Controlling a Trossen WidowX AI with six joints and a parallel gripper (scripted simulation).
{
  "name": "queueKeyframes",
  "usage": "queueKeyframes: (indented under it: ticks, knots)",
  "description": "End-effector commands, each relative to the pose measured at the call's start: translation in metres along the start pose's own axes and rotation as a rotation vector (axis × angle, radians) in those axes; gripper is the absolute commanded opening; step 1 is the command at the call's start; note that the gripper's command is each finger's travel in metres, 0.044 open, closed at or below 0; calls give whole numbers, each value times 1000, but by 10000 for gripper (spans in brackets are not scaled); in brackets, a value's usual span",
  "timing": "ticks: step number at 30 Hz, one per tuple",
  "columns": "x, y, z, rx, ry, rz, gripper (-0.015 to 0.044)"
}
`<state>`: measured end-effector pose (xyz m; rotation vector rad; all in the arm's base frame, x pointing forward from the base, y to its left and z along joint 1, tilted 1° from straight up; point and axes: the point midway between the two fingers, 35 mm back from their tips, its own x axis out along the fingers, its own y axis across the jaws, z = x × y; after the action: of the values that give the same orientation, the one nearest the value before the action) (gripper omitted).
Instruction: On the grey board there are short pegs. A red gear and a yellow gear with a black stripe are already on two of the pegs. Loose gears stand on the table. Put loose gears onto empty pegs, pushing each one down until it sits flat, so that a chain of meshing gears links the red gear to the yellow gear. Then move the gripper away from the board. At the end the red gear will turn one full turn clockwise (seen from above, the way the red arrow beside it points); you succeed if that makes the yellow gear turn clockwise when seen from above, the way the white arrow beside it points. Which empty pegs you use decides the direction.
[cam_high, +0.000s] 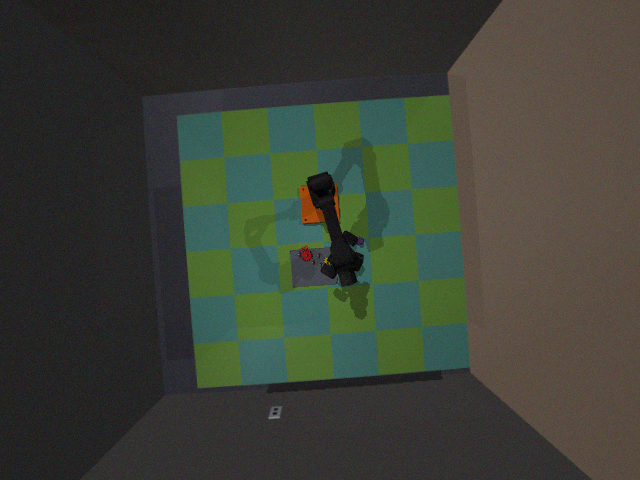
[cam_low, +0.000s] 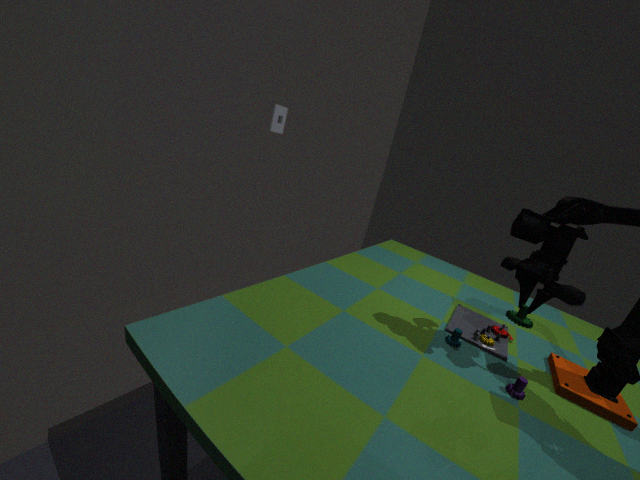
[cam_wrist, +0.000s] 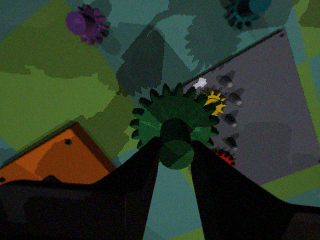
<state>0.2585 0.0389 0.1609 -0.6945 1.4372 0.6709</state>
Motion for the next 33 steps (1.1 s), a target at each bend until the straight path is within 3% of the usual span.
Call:
queueKeyframes:
  ticks: [1, 33]
  knots:
    - [7, -5, -5, -2, 8, 1, 0]
    - [49, -49, -51, -2, 13, -3, 0]
